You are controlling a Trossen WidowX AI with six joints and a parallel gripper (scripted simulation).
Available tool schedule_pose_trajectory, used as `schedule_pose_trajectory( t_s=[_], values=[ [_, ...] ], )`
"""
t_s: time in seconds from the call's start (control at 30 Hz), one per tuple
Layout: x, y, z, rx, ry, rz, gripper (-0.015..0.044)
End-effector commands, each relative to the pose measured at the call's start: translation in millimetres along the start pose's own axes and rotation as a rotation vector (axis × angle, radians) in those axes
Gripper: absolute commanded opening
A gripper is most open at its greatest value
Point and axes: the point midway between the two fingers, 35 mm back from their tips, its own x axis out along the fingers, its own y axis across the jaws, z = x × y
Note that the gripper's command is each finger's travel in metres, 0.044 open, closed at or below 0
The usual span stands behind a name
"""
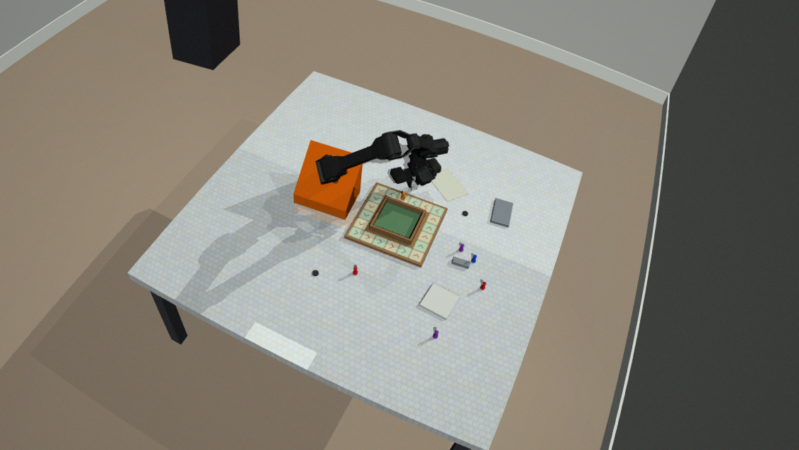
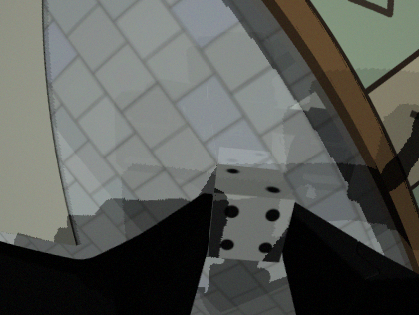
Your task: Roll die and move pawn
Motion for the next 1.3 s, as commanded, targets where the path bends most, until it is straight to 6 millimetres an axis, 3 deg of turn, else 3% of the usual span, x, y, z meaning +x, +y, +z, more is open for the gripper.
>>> schedule_pose_trajectory(
  t_s=[0.0, 0.07, 0.17, 0.67, 0.83, 1.27],
  values=[
    [0, 0, 1, -0.004, -0.005, 0.001, 0.0091],
    [0, 0, 1, -0.004, -0.005, 0.001, 0.0077],
    [-4, 1, 1, -0.004, -0.005, 0.001, 0.0],
    [-122, 2, 0, -0.005, -0.001, 0.003, 0.0],
    [-123, 1, 1, -0.024, 0.0, 0.004, 0.0],
    [-119, -14, 31, -0.391, 0.004, 0.012, 0.0]
  ],
)
